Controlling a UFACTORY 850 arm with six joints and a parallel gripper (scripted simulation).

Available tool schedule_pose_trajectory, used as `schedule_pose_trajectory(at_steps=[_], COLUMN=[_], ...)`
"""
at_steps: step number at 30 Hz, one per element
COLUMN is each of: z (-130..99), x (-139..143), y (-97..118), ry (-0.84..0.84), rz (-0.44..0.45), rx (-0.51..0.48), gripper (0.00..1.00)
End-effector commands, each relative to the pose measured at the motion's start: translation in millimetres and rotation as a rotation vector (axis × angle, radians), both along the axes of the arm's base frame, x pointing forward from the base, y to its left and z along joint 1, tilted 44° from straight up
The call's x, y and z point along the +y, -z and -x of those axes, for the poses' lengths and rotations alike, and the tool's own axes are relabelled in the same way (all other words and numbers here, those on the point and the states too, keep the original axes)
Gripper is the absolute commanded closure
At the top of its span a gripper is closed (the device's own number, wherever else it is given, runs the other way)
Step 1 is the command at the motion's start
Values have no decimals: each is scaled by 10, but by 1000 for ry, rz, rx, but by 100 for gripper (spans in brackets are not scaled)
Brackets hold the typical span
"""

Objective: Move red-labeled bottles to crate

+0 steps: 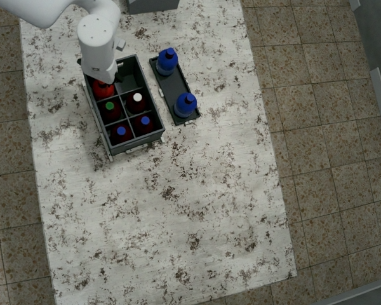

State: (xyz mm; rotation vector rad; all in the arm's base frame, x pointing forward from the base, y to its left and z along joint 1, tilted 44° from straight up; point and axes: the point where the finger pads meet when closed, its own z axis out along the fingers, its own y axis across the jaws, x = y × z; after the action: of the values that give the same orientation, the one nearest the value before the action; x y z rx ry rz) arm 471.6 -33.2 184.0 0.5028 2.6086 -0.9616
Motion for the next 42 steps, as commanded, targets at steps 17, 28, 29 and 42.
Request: schedule_pose_trajectory(at_steps=[17, 28, 29, 42], z=[70, 96, 97, 99], x=[295, 396, 400, 408], y=[-320, -430, -434, -443], ry=[0, 0, 0, 0], rz=[0, 0, 0, 0], rx=[-1, -1, -1, -1], gripper=[34, 34, 34, 100])
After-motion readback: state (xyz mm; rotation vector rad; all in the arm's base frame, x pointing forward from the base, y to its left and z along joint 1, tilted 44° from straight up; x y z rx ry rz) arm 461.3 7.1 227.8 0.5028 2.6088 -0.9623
